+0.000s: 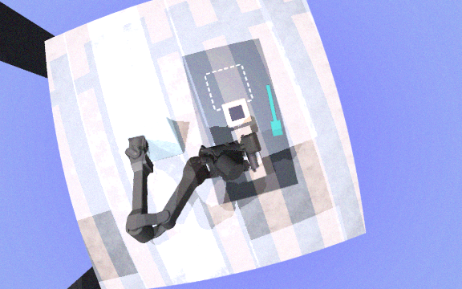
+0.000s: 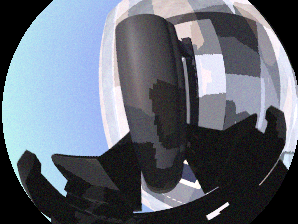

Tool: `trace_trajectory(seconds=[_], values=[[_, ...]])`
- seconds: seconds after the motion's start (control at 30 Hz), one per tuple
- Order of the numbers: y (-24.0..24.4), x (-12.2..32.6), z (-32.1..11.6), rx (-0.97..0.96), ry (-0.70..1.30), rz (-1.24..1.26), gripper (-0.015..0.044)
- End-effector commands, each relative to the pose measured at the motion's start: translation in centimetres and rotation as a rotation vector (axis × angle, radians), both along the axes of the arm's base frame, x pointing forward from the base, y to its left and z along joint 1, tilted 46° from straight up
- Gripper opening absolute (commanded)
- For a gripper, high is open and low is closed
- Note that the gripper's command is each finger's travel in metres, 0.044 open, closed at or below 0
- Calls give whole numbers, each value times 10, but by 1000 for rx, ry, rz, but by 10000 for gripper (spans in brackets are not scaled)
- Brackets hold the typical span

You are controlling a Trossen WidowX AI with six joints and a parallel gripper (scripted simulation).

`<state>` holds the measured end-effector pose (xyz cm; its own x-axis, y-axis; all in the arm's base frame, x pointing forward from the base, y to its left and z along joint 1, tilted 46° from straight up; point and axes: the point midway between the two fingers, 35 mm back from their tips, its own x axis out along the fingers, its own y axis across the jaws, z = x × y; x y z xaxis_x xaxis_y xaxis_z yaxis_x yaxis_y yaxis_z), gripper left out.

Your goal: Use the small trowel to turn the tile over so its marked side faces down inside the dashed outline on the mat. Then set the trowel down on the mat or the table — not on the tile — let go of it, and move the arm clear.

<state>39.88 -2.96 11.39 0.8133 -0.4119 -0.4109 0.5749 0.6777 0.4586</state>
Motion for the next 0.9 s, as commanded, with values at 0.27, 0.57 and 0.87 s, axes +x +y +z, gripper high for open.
trace_trajectory(seconds=[0.27, 0.57, 0.87], values=[[-5, 6, -9, 5, -20, -5, 0], [-15, 8, -20, 4, -20, -4, 0], [-23, 10, -29, 3, -21, -4, 0]])
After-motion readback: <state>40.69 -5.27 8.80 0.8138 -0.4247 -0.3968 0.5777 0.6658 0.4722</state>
